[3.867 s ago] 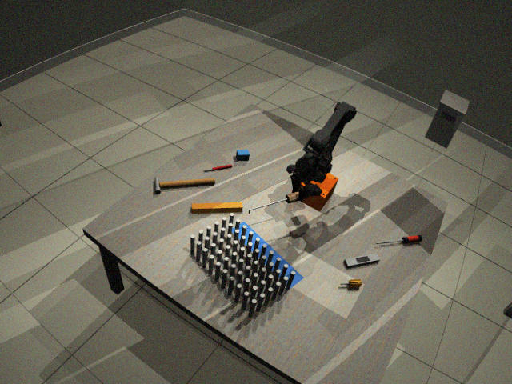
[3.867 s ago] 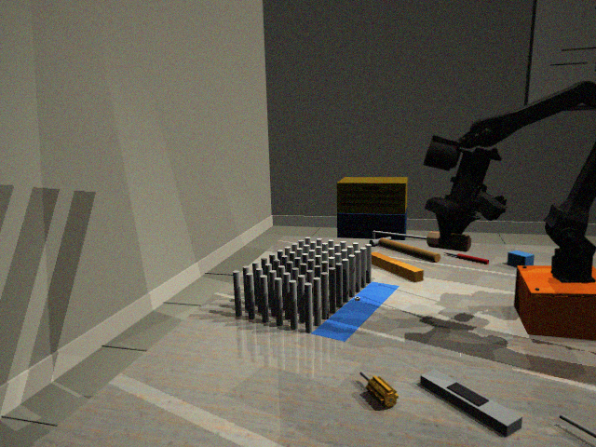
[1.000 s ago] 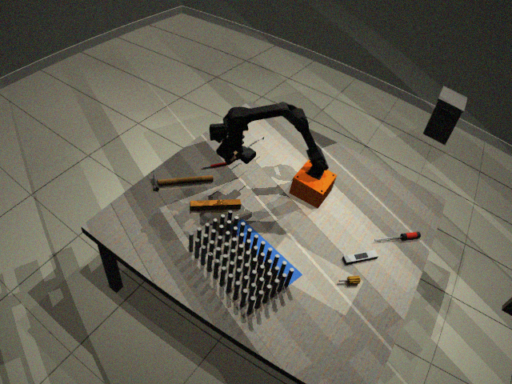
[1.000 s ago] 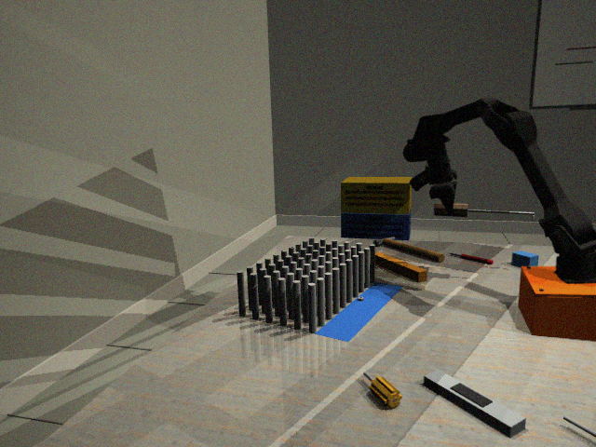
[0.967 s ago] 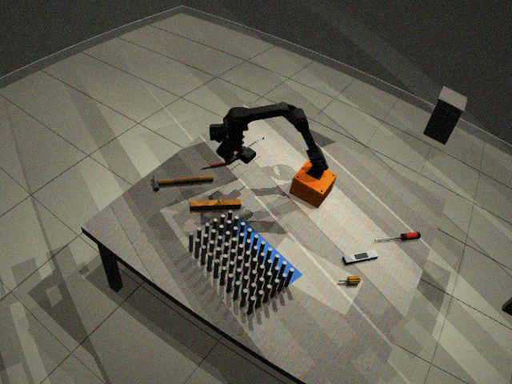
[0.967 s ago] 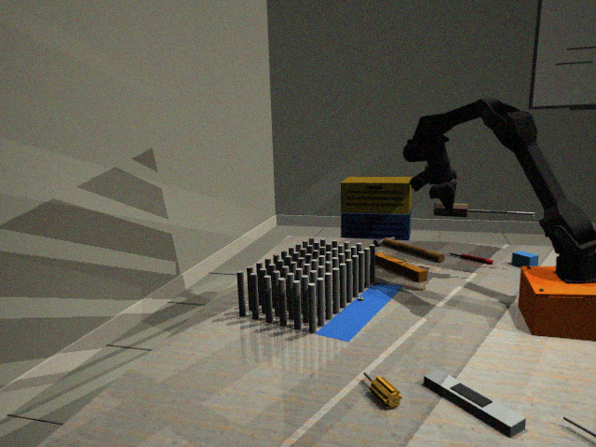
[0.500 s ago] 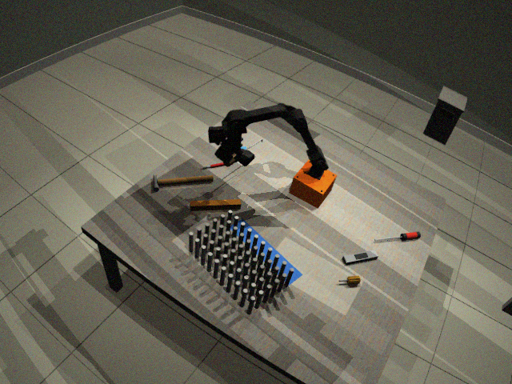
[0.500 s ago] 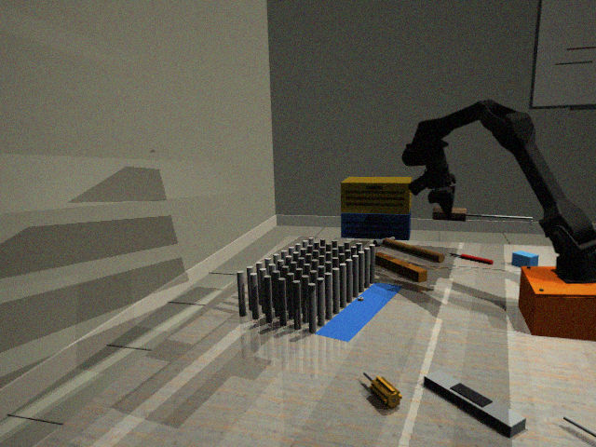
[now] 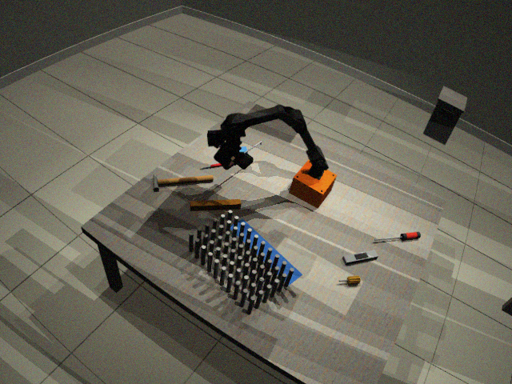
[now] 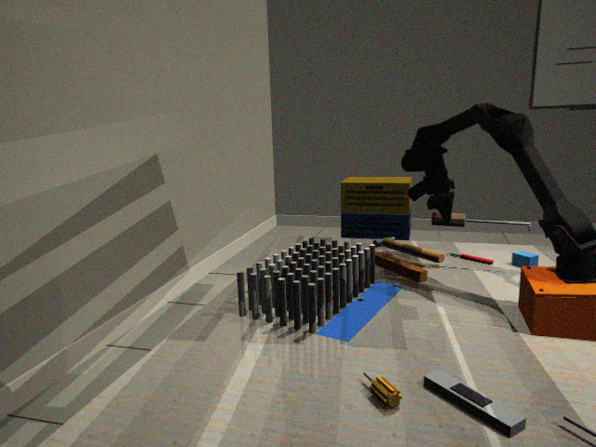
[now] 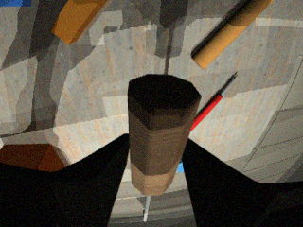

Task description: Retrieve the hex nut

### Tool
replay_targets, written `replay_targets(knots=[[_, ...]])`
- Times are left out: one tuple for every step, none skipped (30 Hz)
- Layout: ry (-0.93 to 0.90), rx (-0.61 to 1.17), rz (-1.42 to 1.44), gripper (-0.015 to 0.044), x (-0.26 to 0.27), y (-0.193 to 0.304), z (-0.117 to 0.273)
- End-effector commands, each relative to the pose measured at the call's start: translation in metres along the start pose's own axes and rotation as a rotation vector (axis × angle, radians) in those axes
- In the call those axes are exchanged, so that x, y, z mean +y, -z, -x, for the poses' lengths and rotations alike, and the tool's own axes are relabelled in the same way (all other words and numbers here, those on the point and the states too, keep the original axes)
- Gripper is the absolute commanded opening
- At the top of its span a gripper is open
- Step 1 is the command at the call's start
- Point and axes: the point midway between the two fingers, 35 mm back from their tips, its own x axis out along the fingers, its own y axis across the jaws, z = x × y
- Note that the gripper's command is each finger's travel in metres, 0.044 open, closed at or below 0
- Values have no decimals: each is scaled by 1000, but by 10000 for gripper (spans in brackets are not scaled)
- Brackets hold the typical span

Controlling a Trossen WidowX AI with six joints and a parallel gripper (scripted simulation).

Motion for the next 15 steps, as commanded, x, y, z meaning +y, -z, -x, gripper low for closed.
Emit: replay_targets(knots=[[-2, 14, -2, 0, 0, -1, -8], [-2, 14, -2, 0, 1, -1, -9], [-2, 14, -2, 0, 1, -2, -11], [-2, 14, -2, 0, 1, -2, -12], [-2, 14, -2, 0, 1, -3, -13], [-2, 14, -2, 0, 1, -3, -14], [-2, 13, -2, 0, 1, -3, -15], [-2, 13, -2, 0, 1, -4, -16], [-2, 13, -2, 0, 1, -4, -17], [-2, 13, -2, 0, 1, -5, -18], [-2, 13, -2, 0, 1, -5, -19], [-2, 13, -2, 0, 1, -5, -20], [-2, 13, -2, 0, 1, -6, -21], [-2, 13, -2, 0, 1, -6, -22], [-2, 13, -2, 0, 2, -6, -23]])
